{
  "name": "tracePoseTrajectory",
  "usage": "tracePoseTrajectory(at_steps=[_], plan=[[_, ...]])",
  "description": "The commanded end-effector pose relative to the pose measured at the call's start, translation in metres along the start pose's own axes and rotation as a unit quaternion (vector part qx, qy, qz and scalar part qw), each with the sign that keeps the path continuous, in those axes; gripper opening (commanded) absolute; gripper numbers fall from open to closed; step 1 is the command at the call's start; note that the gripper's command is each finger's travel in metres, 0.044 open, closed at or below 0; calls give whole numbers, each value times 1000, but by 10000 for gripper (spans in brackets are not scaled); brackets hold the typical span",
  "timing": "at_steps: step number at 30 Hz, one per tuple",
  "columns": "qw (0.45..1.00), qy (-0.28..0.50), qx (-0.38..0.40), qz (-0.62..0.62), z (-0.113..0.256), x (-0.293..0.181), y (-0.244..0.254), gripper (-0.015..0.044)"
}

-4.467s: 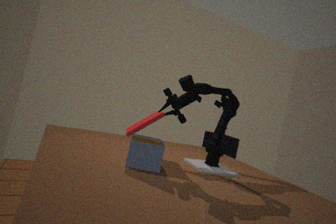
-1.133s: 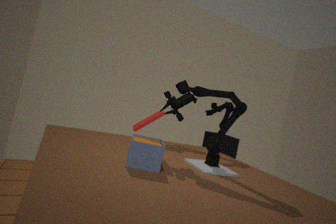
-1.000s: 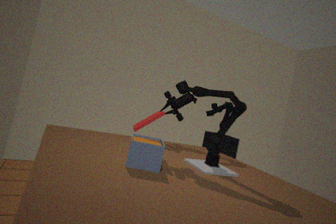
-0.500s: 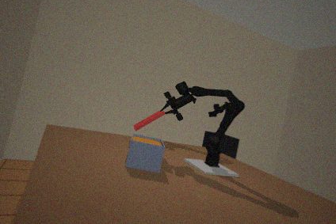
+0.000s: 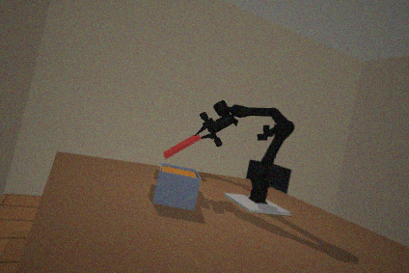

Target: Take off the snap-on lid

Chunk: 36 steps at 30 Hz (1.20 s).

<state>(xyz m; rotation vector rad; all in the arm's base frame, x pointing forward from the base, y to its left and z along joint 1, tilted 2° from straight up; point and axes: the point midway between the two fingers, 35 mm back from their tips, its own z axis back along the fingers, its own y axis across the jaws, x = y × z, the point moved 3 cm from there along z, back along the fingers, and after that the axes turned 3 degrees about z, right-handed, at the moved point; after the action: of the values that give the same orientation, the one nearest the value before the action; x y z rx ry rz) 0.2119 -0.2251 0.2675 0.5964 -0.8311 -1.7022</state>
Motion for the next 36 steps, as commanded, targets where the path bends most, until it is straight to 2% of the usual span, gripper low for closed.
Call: tracePoseTrajectory(at_steps=[1, 21, 36], plan=[[1000, 0, 7, 5, 3, 8, 4, 0], [1000, -1, 6, 7, 6, 47, 0, 0], [1000, -1, 6, 7, -3, 43, -13, 0]])
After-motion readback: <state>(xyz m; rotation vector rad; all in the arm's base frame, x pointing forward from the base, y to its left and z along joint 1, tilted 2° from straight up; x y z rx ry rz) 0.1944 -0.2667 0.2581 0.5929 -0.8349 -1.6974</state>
